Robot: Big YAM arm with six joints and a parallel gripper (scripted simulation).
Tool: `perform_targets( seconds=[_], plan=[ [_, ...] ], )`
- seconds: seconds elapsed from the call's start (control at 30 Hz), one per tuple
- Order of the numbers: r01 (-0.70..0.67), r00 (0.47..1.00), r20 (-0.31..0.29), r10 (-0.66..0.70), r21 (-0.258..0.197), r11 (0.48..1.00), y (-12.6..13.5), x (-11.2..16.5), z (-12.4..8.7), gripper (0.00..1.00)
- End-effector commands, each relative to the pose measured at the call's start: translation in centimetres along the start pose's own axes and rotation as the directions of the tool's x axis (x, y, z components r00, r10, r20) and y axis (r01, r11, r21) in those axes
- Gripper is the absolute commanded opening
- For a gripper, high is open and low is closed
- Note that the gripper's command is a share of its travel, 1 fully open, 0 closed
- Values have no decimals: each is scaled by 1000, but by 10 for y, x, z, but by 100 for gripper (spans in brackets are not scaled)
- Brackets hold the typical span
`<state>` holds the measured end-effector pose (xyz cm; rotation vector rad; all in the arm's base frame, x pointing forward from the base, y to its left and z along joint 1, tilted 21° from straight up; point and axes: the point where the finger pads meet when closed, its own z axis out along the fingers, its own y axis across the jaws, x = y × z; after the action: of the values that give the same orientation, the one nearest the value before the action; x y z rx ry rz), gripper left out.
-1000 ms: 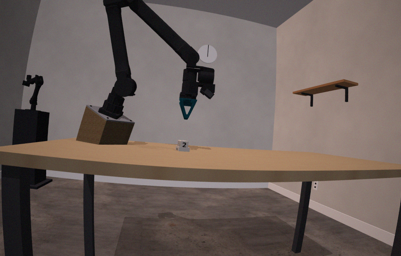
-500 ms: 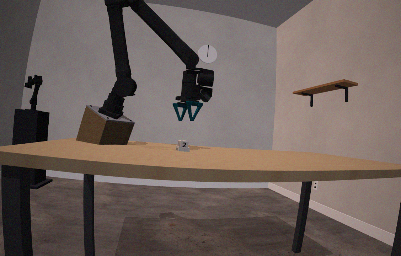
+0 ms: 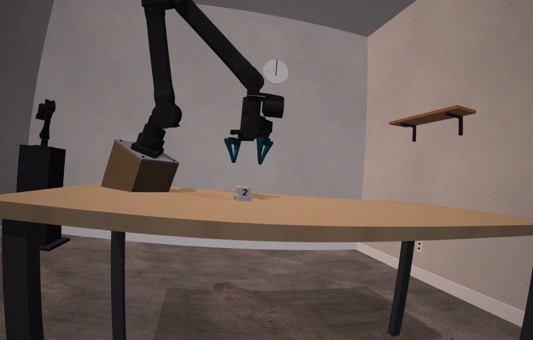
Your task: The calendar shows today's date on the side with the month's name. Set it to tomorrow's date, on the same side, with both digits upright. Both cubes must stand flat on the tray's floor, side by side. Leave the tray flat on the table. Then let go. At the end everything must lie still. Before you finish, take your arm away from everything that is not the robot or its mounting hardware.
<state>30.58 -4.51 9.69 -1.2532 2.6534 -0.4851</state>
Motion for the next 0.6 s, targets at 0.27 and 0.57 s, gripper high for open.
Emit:
perform_targets(
  seconds=[0.27,0.57],
  plan=[
    [384,923,7,-384,23,923,-11,-4,2,100],
    [630,776,2,-630,11,776,-4,-1,11,100]
  ],
)
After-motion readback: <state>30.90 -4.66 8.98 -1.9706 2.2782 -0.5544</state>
